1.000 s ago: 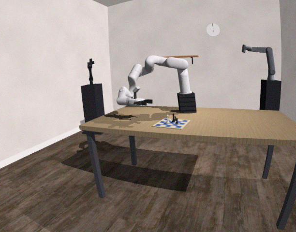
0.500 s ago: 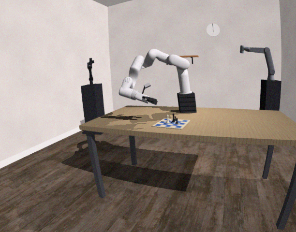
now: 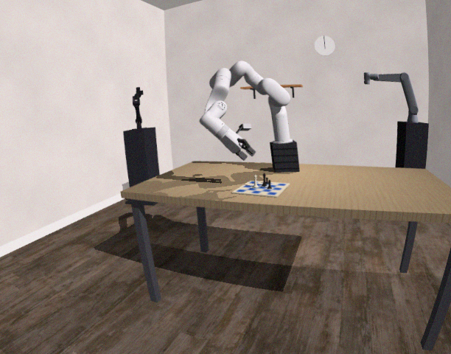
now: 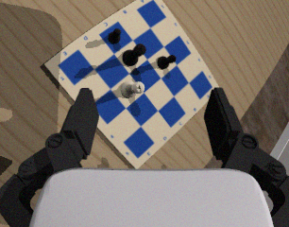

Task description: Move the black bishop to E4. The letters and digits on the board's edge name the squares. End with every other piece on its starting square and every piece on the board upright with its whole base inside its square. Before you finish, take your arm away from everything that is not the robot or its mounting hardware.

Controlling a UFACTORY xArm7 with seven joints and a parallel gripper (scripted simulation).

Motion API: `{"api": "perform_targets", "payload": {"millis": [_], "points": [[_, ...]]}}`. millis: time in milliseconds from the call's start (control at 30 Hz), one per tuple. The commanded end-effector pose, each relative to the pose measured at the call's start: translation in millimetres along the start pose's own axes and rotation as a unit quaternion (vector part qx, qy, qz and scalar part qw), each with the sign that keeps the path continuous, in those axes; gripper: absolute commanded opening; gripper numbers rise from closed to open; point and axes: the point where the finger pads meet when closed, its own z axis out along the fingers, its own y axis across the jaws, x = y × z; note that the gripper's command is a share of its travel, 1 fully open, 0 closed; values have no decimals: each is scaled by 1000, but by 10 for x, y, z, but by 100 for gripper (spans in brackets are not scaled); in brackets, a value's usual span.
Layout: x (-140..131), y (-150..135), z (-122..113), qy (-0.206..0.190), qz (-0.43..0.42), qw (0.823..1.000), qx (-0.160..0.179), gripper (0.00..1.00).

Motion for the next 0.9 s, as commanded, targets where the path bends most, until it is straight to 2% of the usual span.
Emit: {"api": "perform_targets", "payload": {"millis": [0,67,167,200,233,267,333,367,400,467,567,633,667,767,867], "points": [[20,75,37,-37,-20,999,21,100],[115,268,185,-101,-89,987,92,100],[115,268,185,-101,-89,987,92,100],[164,363,257,-131,-123,976,126,100],[164,363,257,-131,-123,976,126,100],[213,458,327,-161,-156,962,158,100],[213,458,327,-161,-156,962,158,100],[256,541,390,-188,-186,946,188,100],[256,541,390,-188,-186,946,188,100],[299,628,480,-221,-219,922,229,100],[299,628,480,-221,-219,922,229,100],[329,691,535,-242,-242,904,255,100],[329,691,535,-242,-242,904,255,100],[358,749,579,-259,-261,889,273,100],[368,767,592,-264,-266,884,278,100]]}}
